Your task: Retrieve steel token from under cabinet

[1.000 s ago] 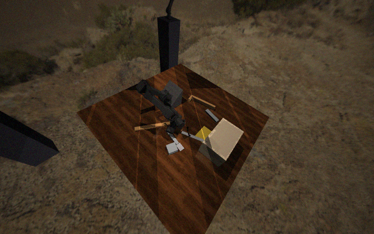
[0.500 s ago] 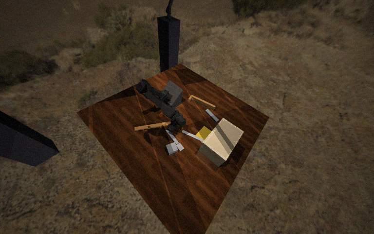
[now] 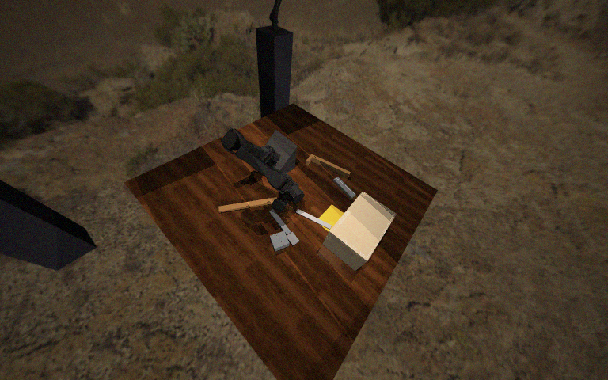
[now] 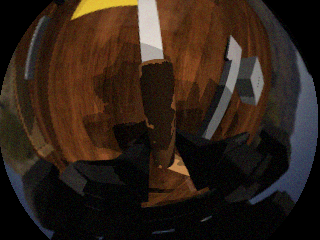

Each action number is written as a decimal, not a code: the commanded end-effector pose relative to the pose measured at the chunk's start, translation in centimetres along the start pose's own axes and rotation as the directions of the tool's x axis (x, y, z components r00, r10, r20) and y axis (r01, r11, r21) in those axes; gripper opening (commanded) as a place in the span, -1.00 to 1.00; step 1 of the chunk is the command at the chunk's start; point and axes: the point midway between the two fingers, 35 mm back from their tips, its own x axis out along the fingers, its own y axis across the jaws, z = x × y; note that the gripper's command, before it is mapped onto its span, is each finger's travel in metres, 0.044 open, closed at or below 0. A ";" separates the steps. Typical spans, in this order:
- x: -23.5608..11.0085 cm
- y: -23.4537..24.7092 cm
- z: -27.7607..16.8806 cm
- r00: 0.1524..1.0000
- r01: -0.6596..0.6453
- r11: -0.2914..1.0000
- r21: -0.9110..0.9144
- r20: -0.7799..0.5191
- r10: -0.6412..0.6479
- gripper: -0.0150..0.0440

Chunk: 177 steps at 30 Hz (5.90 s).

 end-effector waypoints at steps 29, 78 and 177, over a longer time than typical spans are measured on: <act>0.5 0.0 -0.4 1.000 0.000 1.000 -0.002 0.002 0.000 0.42; 0.2 -0.1 3.0 1.000 0.000 1.000 0.009 0.004 0.000 -0.49; -0.1 0.2 14.2 1.000 -0.001 1.000 0.014 0.009 0.001 -0.49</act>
